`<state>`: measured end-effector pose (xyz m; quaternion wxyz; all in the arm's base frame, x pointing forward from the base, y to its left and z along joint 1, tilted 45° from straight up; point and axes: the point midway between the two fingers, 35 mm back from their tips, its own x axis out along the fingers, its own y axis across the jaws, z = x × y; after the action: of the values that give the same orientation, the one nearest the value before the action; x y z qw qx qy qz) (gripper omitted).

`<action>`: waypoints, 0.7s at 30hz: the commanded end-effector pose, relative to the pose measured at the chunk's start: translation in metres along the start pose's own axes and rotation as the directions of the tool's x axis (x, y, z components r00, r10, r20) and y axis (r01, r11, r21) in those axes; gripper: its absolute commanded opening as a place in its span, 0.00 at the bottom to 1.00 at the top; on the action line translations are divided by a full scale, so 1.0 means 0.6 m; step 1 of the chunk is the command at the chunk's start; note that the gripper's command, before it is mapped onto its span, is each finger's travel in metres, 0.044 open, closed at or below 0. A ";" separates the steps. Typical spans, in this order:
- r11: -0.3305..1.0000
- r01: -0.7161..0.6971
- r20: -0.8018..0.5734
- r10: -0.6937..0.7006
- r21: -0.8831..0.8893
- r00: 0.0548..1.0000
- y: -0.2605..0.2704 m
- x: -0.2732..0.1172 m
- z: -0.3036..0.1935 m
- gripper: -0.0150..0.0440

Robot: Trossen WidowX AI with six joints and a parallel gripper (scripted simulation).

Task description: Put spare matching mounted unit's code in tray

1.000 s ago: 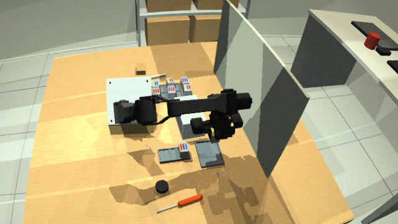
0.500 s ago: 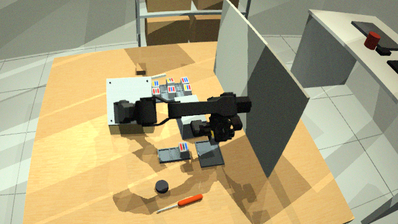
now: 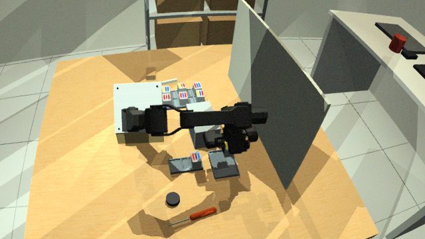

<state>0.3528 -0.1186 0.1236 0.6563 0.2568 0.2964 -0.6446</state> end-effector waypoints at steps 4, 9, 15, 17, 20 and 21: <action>1.000 0.002 0.004 -0.002 -0.008 1.000 -0.001 0.012 0.000 0.25; 1.000 0.002 0.004 -0.002 -0.008 1.000 -0.001 0.020 0.000 0.25; 1.000 0.002 0.005 -0.002 -0.008 1.000 -0.002 0.029 0.000 0.25; 1.000 0.002 0.005 -0.002 -0.008 1.000 -0.002 0.032 0.000 0.25; 1.000 0.002 0.005 -0.002 -0.008 1.000 -0.003 0.036 0.001 0.25; 1.000 0.002 0.006 -0.002 -0.008 1.000 -0.003 0.038 0.001 0.25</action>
<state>0.3518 -0.1323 0.1105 0.6566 0.2562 0.2956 -0.6448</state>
